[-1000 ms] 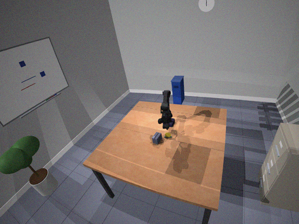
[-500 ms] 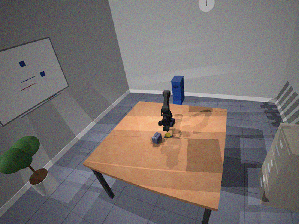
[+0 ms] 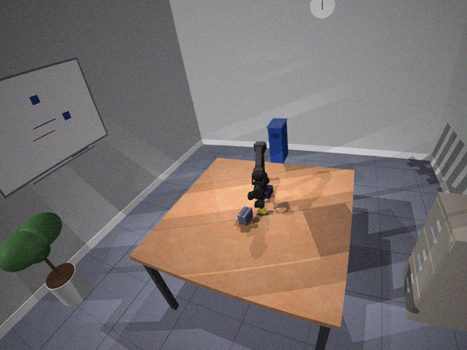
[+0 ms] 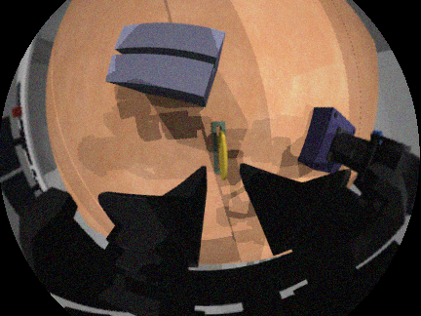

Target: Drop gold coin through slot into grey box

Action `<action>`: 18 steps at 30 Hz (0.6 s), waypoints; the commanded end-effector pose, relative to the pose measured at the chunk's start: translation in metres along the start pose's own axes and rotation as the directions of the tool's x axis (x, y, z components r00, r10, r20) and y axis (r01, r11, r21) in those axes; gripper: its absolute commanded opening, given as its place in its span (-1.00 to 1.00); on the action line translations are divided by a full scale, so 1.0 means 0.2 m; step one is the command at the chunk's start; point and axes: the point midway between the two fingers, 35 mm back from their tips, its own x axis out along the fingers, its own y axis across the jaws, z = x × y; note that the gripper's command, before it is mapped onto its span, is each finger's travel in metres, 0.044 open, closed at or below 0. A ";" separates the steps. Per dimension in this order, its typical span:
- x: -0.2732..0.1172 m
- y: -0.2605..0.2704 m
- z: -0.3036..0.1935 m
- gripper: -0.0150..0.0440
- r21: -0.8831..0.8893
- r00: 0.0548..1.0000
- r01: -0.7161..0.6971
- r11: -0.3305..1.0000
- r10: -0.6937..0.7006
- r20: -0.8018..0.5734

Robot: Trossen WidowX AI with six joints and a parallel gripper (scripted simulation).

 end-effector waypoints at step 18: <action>0.18 -0.01 0.00 0.05 -0.004 1.000 0.013 1.000 -0.013 0.003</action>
